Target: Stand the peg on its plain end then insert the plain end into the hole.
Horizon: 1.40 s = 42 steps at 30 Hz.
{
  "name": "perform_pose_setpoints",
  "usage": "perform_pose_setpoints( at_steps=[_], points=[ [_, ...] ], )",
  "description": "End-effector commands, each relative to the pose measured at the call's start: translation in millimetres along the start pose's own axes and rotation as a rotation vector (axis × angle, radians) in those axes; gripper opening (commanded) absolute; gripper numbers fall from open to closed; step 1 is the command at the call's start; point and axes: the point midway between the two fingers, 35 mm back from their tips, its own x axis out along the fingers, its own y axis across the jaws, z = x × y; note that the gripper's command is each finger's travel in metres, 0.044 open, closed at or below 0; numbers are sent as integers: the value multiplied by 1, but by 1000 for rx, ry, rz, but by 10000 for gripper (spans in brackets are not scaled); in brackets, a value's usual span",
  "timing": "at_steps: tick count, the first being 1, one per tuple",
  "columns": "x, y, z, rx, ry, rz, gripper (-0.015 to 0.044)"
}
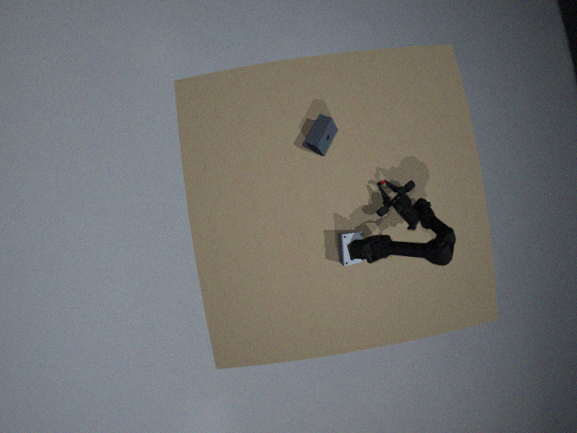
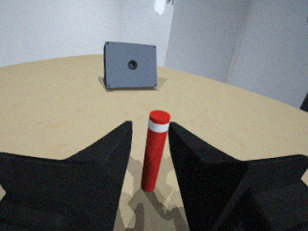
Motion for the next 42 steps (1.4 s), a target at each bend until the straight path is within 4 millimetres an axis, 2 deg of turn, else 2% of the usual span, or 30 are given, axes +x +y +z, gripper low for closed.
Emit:
perform_pose_setpoints(
  at_steps=[1, 13, 21, 23, 29, 35, 37, 42],
  points=[
    [0, 0, 0, 0, 0, 0, 130],
    [0, 0, 0, 0, 0, 0, 440],
    [0, -1, 2, 0, 1, 2, 440],
    [1, -6, 15, -2, 6, 13, 440],
    [1, -20, 83, -9, 20, 30, 440],
    [-10, -16, 153, -1, -1, 0, 440],
    [-12, -15, 160, 2, -7, -5, 440],
    [-12, -15, 160, 5, -3, -3, 440]
  ],
)
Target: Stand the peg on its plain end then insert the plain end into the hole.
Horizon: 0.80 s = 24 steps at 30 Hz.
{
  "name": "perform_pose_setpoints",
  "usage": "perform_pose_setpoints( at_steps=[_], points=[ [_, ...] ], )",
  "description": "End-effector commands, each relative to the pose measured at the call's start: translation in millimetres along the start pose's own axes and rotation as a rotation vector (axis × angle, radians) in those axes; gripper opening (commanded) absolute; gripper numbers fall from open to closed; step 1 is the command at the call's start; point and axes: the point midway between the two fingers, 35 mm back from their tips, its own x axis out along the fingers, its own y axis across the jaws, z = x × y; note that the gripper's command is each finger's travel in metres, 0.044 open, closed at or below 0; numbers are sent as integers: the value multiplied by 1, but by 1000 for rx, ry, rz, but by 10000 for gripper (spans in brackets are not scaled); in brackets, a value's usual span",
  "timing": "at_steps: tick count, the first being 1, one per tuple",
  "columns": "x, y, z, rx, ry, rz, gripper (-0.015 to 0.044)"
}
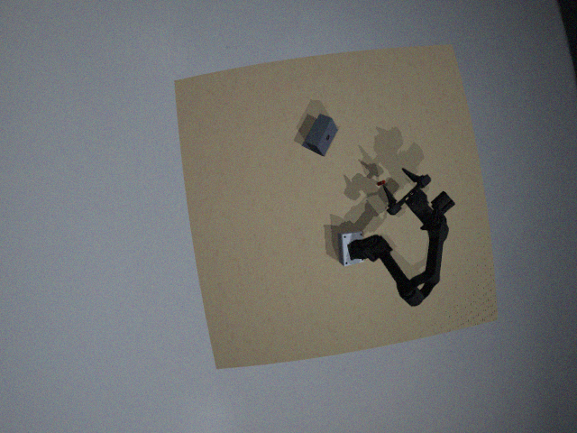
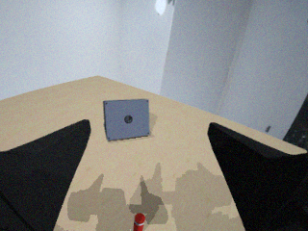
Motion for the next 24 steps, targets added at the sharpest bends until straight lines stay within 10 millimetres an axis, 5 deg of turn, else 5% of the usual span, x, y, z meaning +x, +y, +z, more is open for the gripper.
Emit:
perform_pose_setpoints(
  at_steps=[1, 24],
  points=[
    [-1, 2, 3, 20, 15, 4, 440],
    [29, 26, -54, 369, 638, 273, 440]
  ],
)
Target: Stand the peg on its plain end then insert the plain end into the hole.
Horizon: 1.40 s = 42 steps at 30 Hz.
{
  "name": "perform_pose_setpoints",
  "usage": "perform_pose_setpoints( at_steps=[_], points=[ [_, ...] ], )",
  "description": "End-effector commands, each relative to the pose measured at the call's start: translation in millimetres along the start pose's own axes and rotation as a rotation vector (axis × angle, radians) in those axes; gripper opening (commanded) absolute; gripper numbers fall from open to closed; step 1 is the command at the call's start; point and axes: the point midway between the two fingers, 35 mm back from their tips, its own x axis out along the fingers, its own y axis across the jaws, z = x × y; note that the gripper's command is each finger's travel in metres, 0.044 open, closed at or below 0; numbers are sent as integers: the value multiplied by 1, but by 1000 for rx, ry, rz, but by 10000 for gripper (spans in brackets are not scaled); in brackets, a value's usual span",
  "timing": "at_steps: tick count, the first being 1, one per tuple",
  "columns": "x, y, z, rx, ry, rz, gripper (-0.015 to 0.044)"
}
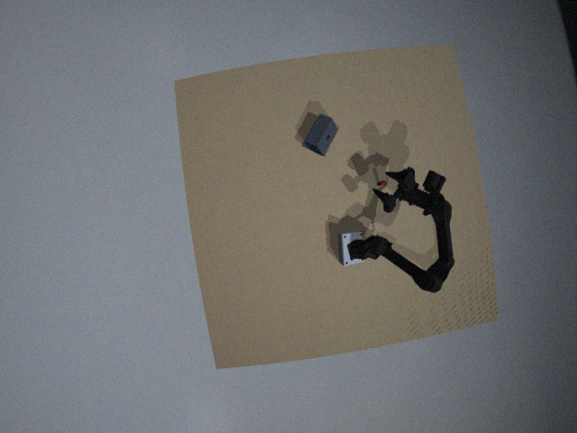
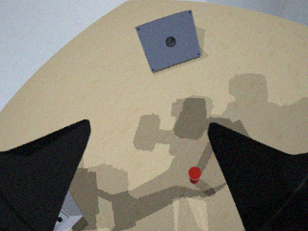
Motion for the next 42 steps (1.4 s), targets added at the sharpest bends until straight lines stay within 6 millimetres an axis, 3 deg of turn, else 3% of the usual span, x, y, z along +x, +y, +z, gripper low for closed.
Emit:
perform_pose_setpoints(
  at_steps=[1, 16, 28, 42],
  points=[
    [8, 0, -8, 43, 141, 24, 440],
    [17, -8, -25, 70, 618, -59, 440],
    [13, -25, -12, -37, 916, -291, 440],
    [12, -28, -9, -42, 941, -336, 440]
  ],
)
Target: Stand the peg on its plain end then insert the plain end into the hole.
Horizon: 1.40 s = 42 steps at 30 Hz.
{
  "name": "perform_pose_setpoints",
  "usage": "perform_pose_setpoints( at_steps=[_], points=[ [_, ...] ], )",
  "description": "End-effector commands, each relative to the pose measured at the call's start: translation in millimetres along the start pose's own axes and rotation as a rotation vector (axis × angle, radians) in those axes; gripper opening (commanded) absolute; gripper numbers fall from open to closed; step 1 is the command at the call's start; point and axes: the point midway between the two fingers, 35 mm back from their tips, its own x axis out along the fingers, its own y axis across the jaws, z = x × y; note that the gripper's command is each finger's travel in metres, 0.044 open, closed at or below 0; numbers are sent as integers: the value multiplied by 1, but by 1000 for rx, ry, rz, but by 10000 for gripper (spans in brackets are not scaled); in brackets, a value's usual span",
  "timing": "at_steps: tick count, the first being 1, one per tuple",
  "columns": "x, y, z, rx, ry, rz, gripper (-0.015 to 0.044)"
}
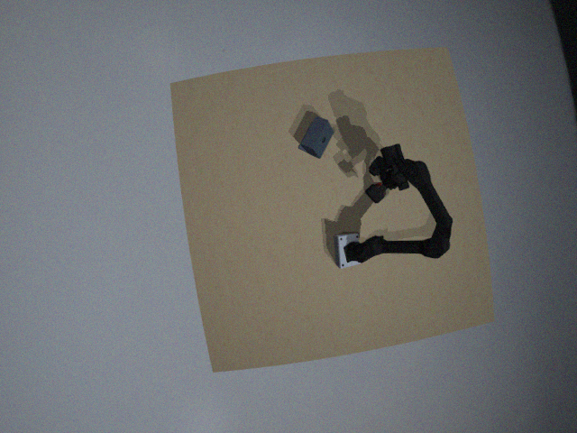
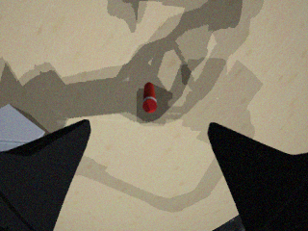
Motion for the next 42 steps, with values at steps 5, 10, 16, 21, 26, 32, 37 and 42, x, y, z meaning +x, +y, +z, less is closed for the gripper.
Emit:
perform_pose_setpoints(
  at_steps=[5, 10, 16, 21, 26, 32, 37, 42],
  points=[
    [2, 0, 0, 133, 9, -4, 440],
    [3, 0, 1, 261, 8, -4, 440],
    [4, 0, 1, 414, 9, -5, 440],
    [5, 0, 1, 542, 8, -6, 440],
    [5, 0, 1, 669, 8, -6, 440],
    [6, 0, 1, 822, 7, -7, 440],
    [7, 0, 1, 950, 7, -8, 440],
    [8, 0, 1, 1078, 7, -8, 440]
  ],
)
